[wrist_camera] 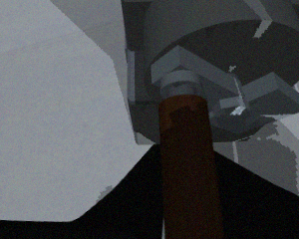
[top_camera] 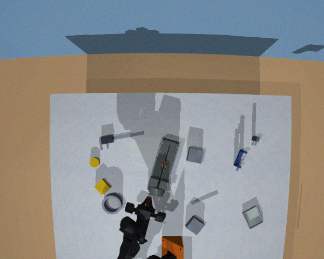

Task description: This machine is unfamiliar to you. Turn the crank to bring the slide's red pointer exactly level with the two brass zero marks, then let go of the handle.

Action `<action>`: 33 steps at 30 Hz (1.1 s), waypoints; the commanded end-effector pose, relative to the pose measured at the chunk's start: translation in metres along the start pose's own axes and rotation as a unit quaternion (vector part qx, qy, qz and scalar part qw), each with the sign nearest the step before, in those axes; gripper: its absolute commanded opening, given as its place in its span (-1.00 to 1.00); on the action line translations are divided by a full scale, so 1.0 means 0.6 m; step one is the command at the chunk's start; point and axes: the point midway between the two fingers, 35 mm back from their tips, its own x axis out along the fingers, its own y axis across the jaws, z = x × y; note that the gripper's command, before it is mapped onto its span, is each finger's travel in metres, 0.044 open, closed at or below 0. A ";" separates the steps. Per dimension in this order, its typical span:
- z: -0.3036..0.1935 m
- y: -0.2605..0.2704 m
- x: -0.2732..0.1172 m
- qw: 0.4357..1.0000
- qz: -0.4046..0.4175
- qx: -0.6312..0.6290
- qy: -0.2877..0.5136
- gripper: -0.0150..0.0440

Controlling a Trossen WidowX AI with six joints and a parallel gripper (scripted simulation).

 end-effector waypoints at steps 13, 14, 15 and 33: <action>-0.031 0.013 0.031 1.000 0.005 -0.003 0.003 -0.49; -0.033 0.012 0.033 1.000 0.005 -0.003 0.003 -0.49; -0.035 0.012 0.035 1.000 0.005 -0.003 0.003 -0.49; -0.056 -0.016 0.057 1.000 0.005 -0.003 0.003 -0.49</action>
